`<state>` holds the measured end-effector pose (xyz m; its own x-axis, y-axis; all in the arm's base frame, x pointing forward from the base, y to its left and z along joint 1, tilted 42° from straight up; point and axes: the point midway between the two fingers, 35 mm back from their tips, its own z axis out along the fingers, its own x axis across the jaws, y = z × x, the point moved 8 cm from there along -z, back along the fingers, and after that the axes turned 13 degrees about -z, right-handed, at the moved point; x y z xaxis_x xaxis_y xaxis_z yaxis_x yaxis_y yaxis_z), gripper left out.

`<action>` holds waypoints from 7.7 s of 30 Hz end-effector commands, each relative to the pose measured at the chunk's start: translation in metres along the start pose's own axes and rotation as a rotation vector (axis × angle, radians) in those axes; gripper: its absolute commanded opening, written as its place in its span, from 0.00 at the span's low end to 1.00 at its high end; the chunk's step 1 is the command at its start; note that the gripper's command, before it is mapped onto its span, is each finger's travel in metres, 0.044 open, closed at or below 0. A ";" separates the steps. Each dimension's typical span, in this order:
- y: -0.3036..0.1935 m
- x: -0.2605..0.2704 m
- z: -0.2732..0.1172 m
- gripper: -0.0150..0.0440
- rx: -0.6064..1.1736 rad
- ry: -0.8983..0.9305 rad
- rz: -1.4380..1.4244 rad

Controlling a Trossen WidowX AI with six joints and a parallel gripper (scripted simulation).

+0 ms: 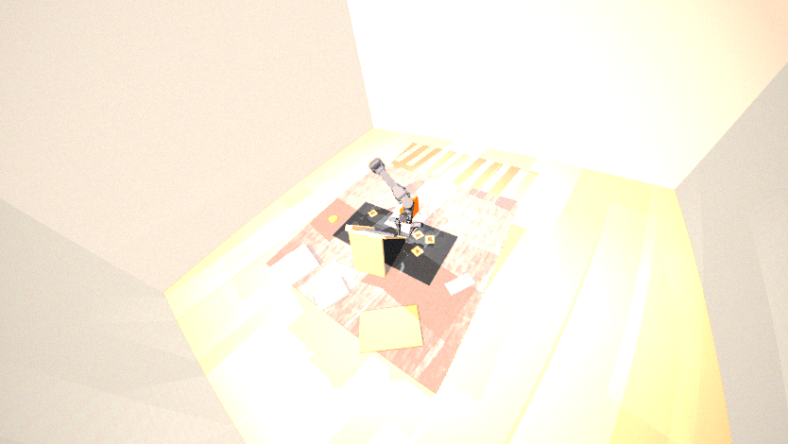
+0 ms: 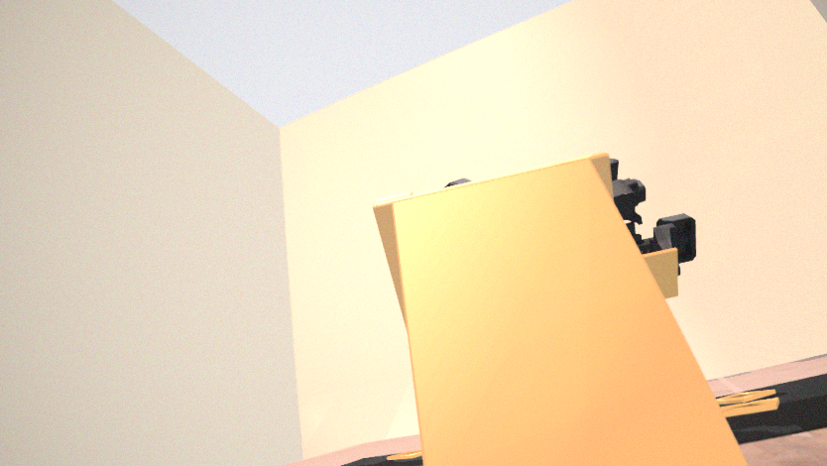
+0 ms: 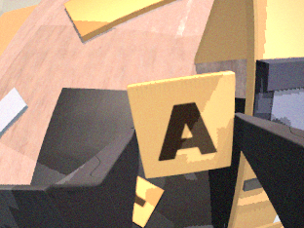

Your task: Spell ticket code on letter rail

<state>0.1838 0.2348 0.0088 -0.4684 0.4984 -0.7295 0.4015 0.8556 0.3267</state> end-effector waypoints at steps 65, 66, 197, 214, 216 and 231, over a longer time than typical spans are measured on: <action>-0.007 -0.035 -0.001 0.25 -0.007 0.002 0.002; -0.007 -0.035 -0.001 0.25 -0.007 0.002 0.002; -0.024 -0.103 0.000 0.25 -0.005 0.000 -0.001; -0.026 -0.114 0.000 0.25 -0.005 -0.001 -0.002; -0.027 -0.116 0.000 0.25 -0.005 -0.001 -0.002; -0.029 -0.125 0.000 0.25 -0.005 -0.001 -0.002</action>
<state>0.2304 0.1489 0.0872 -0.4684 0.4951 -0.7318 0.4026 0.8569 0.3220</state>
